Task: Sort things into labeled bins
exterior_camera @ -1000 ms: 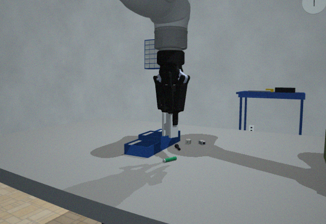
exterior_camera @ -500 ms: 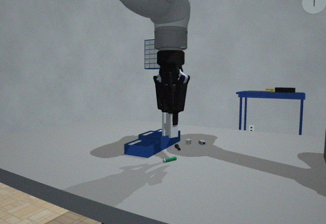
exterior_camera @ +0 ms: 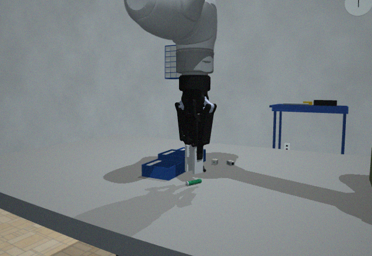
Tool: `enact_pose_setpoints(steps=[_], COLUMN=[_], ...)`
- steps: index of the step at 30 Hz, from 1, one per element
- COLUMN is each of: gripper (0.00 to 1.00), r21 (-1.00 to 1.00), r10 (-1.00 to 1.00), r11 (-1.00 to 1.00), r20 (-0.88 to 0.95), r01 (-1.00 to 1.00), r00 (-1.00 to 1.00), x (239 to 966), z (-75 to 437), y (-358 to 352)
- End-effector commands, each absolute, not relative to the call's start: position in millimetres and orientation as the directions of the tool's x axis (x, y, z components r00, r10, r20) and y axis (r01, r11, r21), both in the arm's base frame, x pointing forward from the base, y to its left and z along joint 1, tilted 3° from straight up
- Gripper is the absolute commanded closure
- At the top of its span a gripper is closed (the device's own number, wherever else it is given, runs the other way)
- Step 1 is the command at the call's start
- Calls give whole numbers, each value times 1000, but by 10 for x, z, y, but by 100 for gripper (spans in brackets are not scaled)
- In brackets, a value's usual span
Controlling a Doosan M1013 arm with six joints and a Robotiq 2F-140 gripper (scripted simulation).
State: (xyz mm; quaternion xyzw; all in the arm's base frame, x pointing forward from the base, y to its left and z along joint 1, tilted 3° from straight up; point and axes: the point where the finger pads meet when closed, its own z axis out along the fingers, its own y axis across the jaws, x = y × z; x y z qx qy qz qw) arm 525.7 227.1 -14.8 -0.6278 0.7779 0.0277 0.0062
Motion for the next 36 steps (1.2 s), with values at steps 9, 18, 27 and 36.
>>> enact_pose_setpoints(steps=[9, 18, 27, 36], gripper=[85, 85, 97, 97], r21=[35, 35, 35, 35], r10=[-976, -976, -976, -976], r11=[210, 210, 210, 210], r20=[-45, -45, -45, -45], r01=[-977, -977, -977, -977], r00=[-212, -212, -212, -212], x=[5254, 5251, 5251, 5251], z=[-381, -448, -448, -448], y=[2284, 2287, 2287, 2287])
